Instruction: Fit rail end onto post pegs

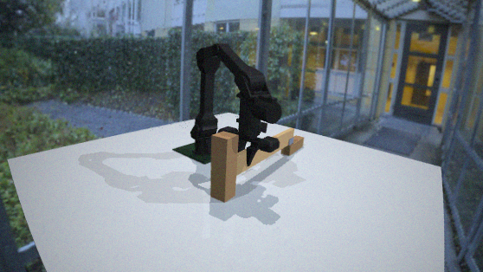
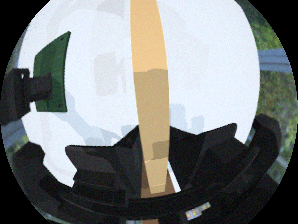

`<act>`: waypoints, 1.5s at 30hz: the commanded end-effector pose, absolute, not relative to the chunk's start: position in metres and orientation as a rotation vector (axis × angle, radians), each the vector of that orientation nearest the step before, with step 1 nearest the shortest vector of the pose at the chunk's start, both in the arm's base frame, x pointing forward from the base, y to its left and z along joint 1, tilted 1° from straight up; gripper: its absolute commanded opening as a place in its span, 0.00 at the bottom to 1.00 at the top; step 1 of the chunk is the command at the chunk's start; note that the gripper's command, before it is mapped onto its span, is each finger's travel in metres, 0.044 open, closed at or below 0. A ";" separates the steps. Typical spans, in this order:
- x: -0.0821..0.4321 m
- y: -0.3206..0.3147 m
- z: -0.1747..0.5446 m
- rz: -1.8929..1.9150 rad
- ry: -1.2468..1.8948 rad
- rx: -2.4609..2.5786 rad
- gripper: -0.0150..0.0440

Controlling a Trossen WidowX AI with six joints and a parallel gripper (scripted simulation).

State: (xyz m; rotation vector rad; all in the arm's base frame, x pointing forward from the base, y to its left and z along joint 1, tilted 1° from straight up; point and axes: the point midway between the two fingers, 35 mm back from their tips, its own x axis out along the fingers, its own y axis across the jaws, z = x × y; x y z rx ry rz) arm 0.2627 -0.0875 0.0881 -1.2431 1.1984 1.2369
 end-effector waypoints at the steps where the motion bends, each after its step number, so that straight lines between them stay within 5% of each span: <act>1: 0.264 -0.091 0.088 1.227 1.202 -1.255 0.25; 45: 0.263 -0.098 0.088 1.231 1.202 -1.250 0.30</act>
